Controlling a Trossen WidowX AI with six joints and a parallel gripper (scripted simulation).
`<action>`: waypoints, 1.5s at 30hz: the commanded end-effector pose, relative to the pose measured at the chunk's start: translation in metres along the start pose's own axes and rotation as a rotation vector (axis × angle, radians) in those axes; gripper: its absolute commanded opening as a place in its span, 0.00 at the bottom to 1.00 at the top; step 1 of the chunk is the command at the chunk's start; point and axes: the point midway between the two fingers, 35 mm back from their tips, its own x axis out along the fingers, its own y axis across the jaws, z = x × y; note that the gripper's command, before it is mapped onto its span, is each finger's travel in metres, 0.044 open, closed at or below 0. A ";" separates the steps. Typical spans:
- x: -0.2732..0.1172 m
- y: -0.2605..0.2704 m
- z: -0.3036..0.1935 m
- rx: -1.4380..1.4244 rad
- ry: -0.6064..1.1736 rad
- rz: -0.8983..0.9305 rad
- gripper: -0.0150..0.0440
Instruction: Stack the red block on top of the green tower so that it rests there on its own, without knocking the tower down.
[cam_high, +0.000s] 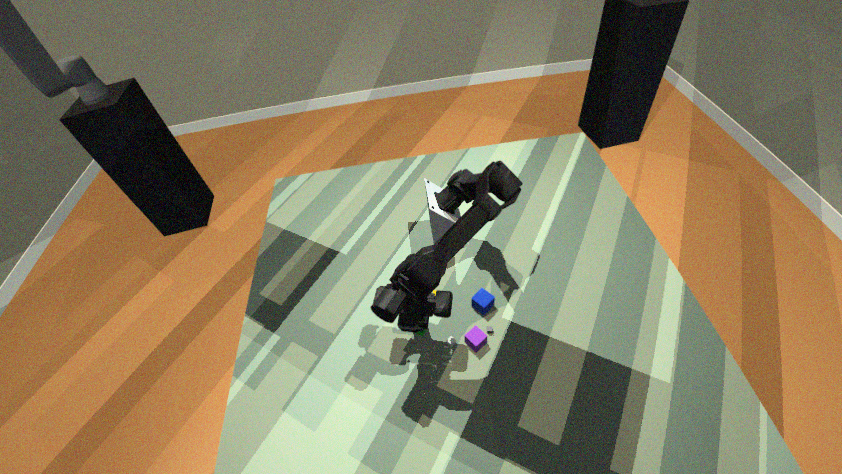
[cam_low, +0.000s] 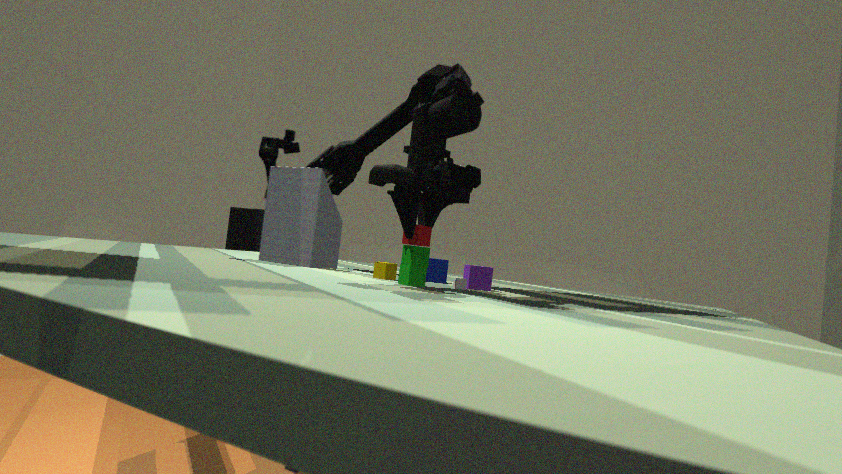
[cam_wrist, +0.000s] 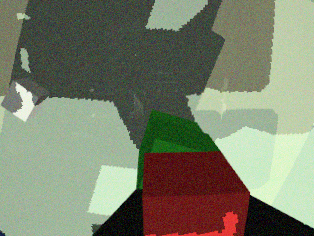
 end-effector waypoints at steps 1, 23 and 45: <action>0.002 -0.001 0.000 0.008 -0.004 0.004 0.25; 0.003 -0.001 0.000 0.008 -0.004 0.004 0.25; 0.002 -0.001 0.000 0.004 -0.002 0.002 1.00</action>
